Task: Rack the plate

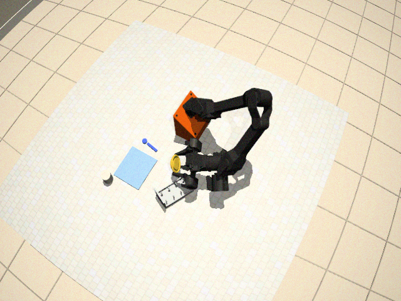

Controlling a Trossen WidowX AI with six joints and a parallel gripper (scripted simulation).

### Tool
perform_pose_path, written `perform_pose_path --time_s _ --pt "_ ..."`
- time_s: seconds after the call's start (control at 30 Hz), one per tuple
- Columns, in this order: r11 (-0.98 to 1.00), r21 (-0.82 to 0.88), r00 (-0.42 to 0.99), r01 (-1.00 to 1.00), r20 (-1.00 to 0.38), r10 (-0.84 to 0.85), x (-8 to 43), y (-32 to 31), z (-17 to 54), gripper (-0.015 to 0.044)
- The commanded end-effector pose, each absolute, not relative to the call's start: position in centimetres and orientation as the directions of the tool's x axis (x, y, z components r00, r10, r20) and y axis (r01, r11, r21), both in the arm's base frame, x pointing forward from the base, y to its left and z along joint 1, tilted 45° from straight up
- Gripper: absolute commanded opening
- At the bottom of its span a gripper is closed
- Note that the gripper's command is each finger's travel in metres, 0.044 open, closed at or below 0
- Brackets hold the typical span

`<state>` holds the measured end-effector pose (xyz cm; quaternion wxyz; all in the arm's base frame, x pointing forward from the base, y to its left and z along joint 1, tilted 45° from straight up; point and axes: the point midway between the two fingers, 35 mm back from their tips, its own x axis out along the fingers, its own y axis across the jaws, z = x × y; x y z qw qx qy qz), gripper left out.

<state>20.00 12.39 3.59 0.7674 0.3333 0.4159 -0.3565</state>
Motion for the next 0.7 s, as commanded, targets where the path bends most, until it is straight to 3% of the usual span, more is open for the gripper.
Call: perform_pose_path --time_s 0.0,0.67 --pt "0.562 0.272 0.487 0.781 -0.829 -0.275 20.0 13.0 3.6 0.0000" --pt "0.689 0.516 0.808 0.509 -0.563 -0.175 18.9 16.3 5.2 0.0000"
